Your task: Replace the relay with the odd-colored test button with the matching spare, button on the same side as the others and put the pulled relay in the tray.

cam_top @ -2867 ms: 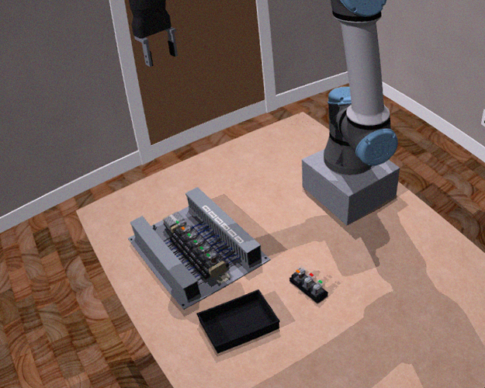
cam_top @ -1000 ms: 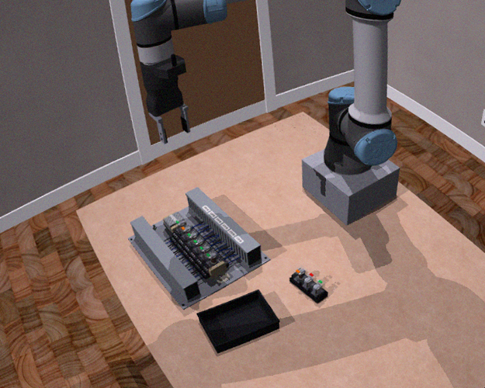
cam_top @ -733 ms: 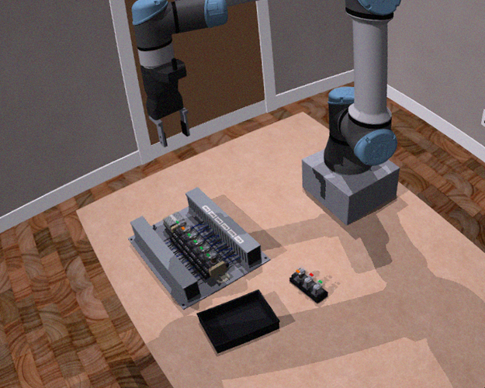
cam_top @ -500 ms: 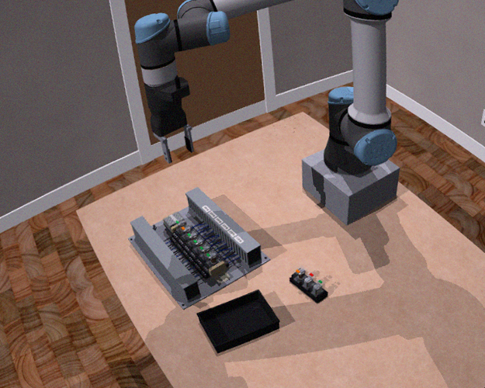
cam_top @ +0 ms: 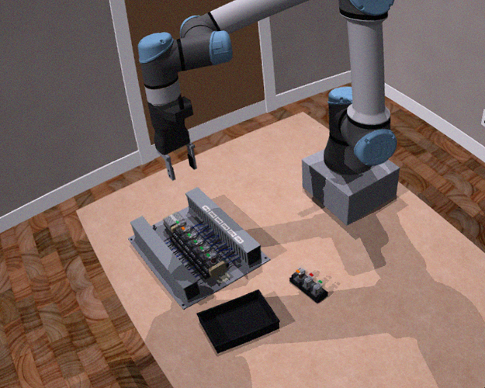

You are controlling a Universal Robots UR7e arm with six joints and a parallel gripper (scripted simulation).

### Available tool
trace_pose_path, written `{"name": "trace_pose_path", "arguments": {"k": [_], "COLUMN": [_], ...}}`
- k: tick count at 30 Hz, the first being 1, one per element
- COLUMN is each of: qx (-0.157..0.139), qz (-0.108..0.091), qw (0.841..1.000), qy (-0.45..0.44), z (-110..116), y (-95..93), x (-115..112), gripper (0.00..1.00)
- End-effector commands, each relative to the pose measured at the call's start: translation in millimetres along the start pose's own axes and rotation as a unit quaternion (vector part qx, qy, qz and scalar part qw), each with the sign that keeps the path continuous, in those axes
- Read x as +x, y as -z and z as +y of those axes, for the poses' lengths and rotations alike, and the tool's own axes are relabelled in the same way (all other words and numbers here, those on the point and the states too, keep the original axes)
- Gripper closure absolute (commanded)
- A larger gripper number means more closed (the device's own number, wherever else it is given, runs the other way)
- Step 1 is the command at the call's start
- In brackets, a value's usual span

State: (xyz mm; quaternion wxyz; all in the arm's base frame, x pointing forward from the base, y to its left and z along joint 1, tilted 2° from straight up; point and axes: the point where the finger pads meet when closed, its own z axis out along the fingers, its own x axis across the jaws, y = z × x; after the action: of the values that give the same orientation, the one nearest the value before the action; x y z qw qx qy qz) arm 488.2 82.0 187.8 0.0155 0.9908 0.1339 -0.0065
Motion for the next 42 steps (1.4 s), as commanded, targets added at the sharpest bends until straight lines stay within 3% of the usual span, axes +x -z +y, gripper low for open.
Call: {"name": "trace_pose_path", "arguments": {"k": [1,9,14,42], "qx": [-0.001,-0.001,-0.001,-0.001], "qz": [0.003,0.003,0.003,0.003], "qw": [1.0,1.0,1.0,1.0], "qy": [0.0,0.0,0.0,0.0], "z": [0.8,0.8,1.0,1.1], "y": [-18.9,-18.9,-77.3,-82.3], "x": [2.4,2.4,3.2,3.5], "gripper": [0.0,0.0,0.0,0.0]}}
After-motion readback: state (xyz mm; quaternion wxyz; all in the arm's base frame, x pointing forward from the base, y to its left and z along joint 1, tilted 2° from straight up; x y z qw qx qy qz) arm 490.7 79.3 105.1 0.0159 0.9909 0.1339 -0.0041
